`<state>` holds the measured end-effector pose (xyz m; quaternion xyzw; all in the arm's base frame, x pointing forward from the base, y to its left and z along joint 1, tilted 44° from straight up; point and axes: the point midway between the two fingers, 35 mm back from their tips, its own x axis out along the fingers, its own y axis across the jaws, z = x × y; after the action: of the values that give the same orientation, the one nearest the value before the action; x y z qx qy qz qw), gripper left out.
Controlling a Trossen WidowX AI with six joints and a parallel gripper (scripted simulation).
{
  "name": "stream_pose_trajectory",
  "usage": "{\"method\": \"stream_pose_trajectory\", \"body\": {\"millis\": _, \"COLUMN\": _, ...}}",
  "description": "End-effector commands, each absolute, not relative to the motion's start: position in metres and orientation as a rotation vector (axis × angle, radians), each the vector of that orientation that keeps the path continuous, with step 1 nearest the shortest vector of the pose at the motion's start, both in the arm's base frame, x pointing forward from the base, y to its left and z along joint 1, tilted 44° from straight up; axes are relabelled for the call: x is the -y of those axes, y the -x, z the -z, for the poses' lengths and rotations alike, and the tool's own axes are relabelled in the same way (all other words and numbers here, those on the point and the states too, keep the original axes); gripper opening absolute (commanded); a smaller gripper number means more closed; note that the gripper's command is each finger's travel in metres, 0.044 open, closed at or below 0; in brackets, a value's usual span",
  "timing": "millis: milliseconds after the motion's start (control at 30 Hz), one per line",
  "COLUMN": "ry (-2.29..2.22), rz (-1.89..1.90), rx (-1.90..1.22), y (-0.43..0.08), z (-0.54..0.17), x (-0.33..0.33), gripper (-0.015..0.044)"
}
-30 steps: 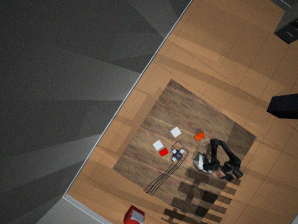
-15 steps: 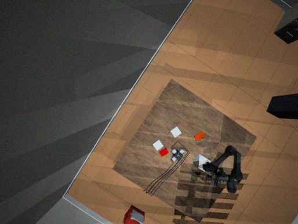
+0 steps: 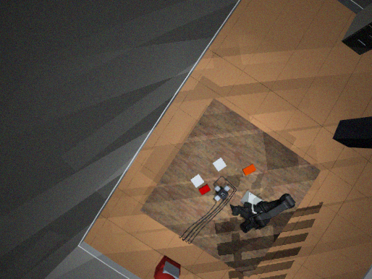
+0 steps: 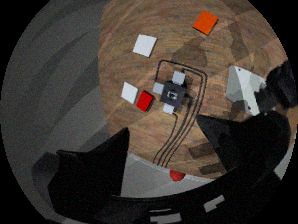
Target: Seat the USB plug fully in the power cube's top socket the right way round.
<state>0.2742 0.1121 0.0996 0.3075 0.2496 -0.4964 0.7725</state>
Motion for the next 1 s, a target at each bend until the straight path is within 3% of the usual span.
{"method": "stream_pose_trajectory", "body": {"millis": 0, "ry": -0.766, "rz": 1.330, "rx": -0.488, "y": -0.299, "z": -0.061, "x": -0.076, "gripper": 0.0440}}
{"method": "stream_pose_trajectory", "body": {"millis": 200, "ry": -0.903, "rz": 1.703, "rx": -0.355, "y": -0.314, "z": 0.001, "x": -0.017, "gripper": 0.0440}}
{"method": "stream_pose_trajectory", "body": {"millis": 967, "ry": -0.907, "rz": 1.714, "rx": -0.349, "y": -0.309, "z": 0.014, "x": -0.005, "gripper": 0.0440}}
